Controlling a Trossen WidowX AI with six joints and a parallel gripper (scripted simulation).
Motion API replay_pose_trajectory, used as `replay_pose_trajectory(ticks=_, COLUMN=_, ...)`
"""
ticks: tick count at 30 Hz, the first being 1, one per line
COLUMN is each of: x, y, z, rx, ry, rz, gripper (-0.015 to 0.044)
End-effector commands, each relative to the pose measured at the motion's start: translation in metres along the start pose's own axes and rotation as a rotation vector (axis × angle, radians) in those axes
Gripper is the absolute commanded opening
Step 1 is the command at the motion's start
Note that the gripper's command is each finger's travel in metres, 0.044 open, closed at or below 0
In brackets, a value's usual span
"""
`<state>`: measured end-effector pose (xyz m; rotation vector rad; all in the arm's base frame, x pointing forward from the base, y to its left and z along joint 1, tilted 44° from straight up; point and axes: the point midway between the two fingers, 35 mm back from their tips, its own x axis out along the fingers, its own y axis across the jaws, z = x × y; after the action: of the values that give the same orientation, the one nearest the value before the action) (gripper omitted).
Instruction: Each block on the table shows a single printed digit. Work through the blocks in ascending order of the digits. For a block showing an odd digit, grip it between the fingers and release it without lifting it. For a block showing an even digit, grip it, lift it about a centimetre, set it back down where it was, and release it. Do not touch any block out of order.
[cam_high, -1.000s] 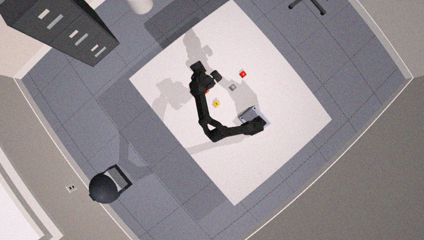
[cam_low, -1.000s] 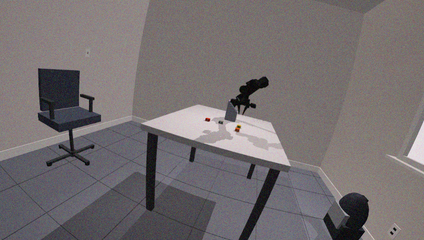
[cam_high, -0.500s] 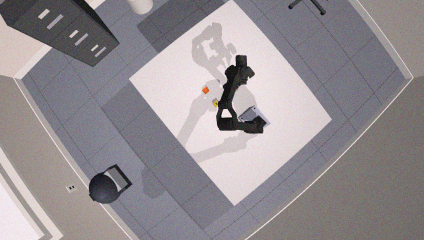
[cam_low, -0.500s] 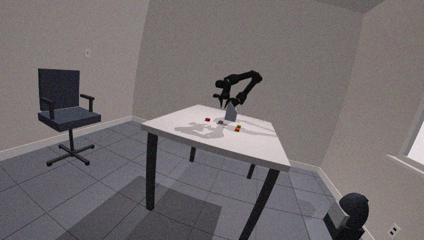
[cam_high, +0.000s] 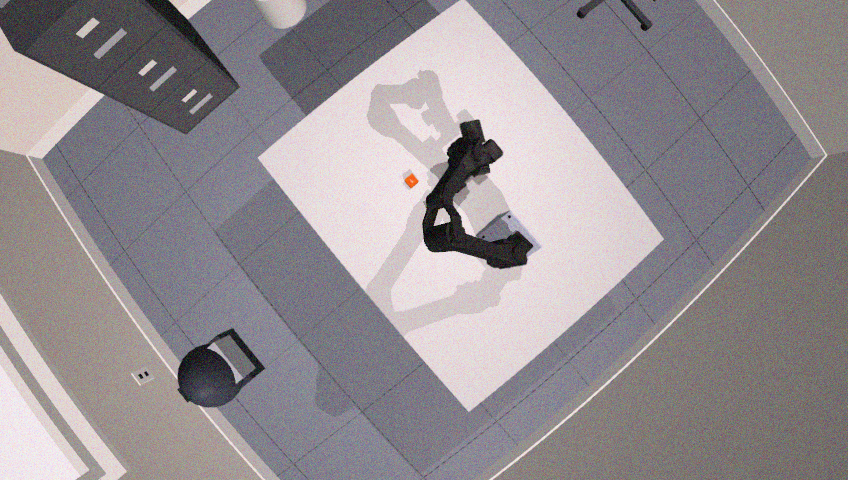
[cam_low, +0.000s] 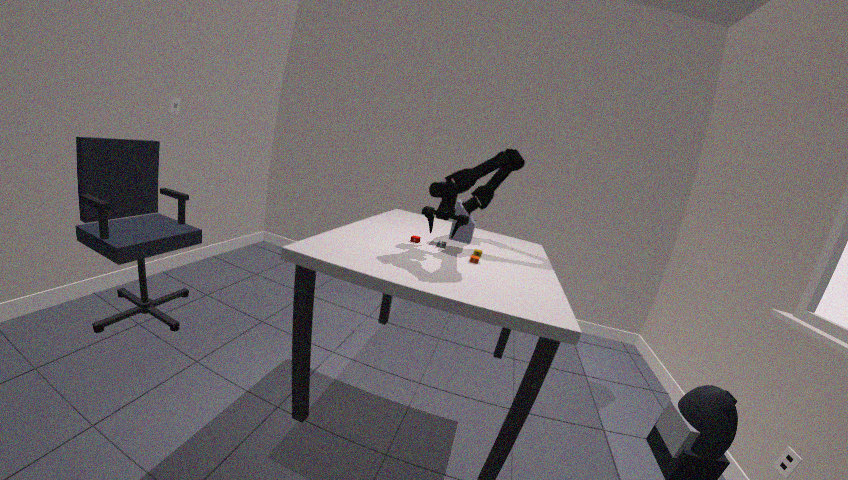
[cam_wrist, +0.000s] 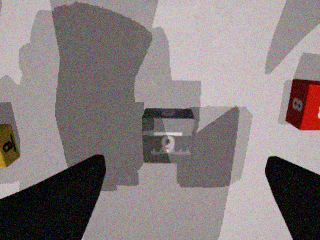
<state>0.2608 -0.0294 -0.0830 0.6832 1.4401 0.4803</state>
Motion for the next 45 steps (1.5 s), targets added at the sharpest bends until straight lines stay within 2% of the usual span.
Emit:
replay_pose_trajectory(ticks=1, x=0.006, y=0.001, z=0.0, rx=0.004, ry=-0.001, rz=0.006, gripper=0.04)
replay_pose_trajectory(ticks=22, x=0.036, y=0.002, z=-0.001, rx=0.004, ry=-0.001, rz=0.008, gripper=0.04)
replay_pose_trajectory(ticks=33, x=0.036, y=0.002, z=-0.001, rx=0.004, ry=-0.001, rz=0.008, gripper=0.012)
replay_pose_trajectory(ticks=45, x=0.036, y=0.002, z=-0.001, rx=0.004, ry=-0.001, rz=0.008, gripper=0.012)
